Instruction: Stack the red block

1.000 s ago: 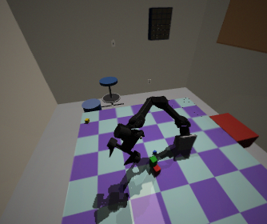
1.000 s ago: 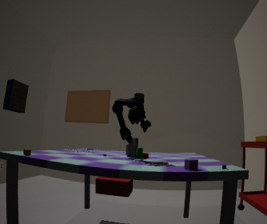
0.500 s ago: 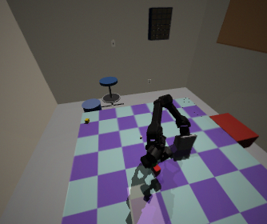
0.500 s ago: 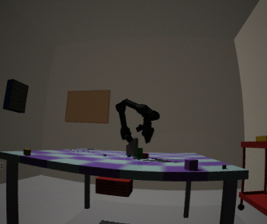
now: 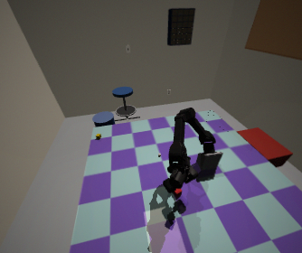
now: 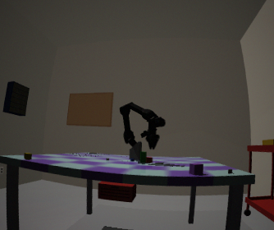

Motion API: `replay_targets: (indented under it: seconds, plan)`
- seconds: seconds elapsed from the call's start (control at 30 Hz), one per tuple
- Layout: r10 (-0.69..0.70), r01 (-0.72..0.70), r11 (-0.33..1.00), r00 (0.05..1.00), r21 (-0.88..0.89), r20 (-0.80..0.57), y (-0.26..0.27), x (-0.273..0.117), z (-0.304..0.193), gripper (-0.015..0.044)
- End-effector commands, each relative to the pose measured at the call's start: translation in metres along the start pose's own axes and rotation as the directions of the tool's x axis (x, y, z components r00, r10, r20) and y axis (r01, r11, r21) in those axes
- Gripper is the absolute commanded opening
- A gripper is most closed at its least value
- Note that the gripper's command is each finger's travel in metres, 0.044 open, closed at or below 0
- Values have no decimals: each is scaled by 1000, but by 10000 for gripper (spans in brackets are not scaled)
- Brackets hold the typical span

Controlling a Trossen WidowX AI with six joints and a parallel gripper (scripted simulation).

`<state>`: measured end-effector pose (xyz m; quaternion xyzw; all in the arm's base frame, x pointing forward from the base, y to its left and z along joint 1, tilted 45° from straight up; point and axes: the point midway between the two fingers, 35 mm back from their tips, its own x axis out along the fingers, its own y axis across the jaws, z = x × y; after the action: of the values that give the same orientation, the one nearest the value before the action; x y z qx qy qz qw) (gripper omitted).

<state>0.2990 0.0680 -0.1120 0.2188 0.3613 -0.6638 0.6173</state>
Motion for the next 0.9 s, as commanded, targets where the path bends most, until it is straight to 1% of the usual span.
replay_targets:
  seconds: [0.0,0.07,0.37,0.87]
  plan:
    - [-20,20,1000,1000,-6,10,-5,34,3,440]
    - [-20,20,1000,1000,-5,11,-5,40,3,440]
    - [-20,20,1000,1000,-6,11,-6,45,5,440]
    - [-20,20,1000,1000,-5,12,-6,69,5,440]
